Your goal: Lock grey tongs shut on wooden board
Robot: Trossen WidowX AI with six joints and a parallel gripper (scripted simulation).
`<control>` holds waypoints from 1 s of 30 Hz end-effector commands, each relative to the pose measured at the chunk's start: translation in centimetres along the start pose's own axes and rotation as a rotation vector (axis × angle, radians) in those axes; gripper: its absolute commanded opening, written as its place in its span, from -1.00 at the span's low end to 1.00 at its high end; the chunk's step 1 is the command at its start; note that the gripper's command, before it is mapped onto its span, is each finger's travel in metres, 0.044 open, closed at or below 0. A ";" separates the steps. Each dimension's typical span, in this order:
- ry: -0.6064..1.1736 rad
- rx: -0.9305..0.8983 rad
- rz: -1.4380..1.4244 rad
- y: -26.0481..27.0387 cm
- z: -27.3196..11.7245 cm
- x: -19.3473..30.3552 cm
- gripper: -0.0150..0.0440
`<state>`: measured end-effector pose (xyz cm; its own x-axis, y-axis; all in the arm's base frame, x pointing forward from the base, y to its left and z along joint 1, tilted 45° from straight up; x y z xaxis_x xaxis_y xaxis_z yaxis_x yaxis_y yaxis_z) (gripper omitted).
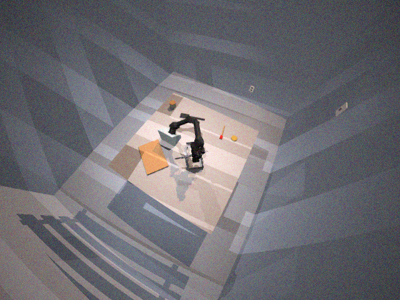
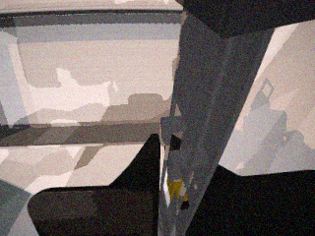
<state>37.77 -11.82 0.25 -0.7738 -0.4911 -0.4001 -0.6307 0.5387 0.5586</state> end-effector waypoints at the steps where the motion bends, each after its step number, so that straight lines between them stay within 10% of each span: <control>1: 0.006 0.008 -0.073 -1.1 -0.3 2.2 -1.00; 30: 0.020 0.003 -0.723 -4.9 -0.5 18.9 -1.00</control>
<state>27.43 -23.33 -8.92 -0.2183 -0.7315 -0.6460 -0.9738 0.1201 0.1930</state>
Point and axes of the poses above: the point midway between the two fingers, 35 mm back from their tips, its own z axis out along the fingers, its own y axis across the jaws, x = y × z, the point moved 5 cm from there along -z, back along the fingers, and after that the axes turned 4 degrees about z, right-handed, at the moved point
